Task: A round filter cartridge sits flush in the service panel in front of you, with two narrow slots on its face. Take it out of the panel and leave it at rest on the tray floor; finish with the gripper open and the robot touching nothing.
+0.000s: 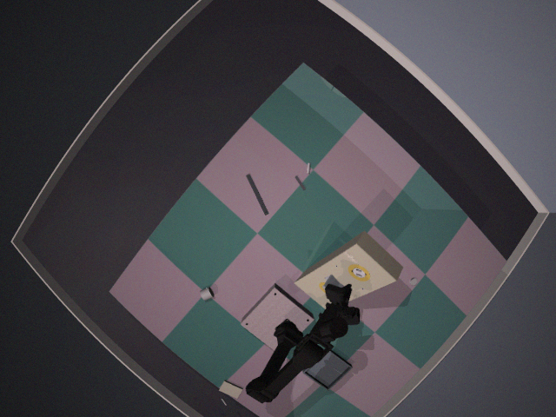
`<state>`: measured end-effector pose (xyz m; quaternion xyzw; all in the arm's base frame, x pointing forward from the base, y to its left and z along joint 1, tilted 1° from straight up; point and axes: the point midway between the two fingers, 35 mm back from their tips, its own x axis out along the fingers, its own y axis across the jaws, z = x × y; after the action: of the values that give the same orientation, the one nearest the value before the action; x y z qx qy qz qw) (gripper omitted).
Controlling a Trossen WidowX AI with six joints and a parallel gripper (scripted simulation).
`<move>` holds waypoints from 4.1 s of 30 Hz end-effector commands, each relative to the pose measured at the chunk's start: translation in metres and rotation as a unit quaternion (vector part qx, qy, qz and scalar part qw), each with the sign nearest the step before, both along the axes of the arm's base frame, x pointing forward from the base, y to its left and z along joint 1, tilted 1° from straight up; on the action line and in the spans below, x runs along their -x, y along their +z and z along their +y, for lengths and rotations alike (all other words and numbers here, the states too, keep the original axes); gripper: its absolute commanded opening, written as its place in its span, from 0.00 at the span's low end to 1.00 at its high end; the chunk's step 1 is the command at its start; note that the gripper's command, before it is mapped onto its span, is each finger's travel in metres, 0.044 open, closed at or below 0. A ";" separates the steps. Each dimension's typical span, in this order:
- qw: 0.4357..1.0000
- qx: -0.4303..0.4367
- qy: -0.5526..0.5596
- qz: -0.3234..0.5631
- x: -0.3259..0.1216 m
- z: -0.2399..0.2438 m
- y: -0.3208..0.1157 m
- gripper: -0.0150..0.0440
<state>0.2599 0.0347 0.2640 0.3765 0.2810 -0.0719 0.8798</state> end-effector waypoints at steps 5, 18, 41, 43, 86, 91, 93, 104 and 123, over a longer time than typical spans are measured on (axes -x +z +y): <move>1.000 -0.007 -0.005 -0.001 -0.004 0.000 -0.001 0.41; 1.000 -0.007 -0.005 -0.002 -0.022 0.002 -0.011 0.41; 1.000 -0.007 -0.005 -0.003 -0.046 0.004 -0.028 0.41; 1.000 -0.007 -0.005 -0.003 -0.045 0.004 -0.029 0.41; 1.000 -0.008 -0.005 -0.003 -0.049 0.005 -0.029 0.41; 1.000 -0.008 -0.005 -0.003 -0.048 0.005 -0.029 0.41; 1.000 -0.008 -0.005 -0.003 -0.048 0.005 -0.029 0.41; 1.000 -0.008 -0.005 -0.003 -0.048 0.005 -0.030 0.41; 1.000 -0.008 -0.005 -0.003 -0.055 0.005 -0.035 0.41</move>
<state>0.3118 0.0392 0.2333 0.3852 0.2740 -0.0728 0.8782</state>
